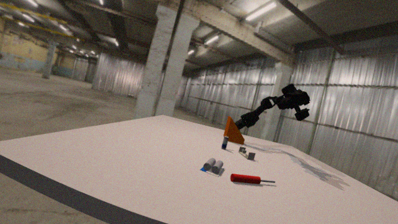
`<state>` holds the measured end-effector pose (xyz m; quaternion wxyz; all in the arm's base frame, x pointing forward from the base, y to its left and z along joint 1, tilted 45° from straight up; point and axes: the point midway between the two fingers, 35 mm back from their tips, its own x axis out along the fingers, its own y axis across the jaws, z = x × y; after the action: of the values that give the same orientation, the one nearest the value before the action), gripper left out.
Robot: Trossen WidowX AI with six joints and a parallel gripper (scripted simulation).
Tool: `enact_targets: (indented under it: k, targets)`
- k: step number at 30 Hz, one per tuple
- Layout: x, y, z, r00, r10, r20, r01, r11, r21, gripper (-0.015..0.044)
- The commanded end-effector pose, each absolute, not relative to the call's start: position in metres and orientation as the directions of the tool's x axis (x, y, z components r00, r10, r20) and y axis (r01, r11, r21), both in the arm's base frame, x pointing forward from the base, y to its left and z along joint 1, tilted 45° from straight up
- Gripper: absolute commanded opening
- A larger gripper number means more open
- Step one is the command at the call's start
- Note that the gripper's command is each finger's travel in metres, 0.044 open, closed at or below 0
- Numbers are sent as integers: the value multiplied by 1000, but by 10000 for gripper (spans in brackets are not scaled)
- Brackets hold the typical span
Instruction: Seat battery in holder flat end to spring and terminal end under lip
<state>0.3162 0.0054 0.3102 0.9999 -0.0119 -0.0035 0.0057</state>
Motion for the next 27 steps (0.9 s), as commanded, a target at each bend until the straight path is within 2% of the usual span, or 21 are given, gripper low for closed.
enact_targets:
  k: [1, 4, 8, 11, 15, 18, 21, 27]
  targets:
    - [318, 5, 307, 1000, 11, -7, -11, 999, -33, 374]
    - [337, -8, 266, 980, 2, -197, -34, 987, -155, 295]
    - [351, -34, 194, 865, 6, -501, -165, 948, -273, 190]
    - [347, -50, 145, 727, 43, -685, -306, 914, -268, 111]
    - [331, -65, 90, 511, 147, -847, -498, 854, -152, 6]
    - [313, -71, 57, 345, 258, -902, -606, 795, -4, 0]
    - [292, -75, 33, 197, 392, -899, -672, 721, 167, 0]
    - [257, -76, 6, 16, 672, -741, -712, 528, 464, 0]
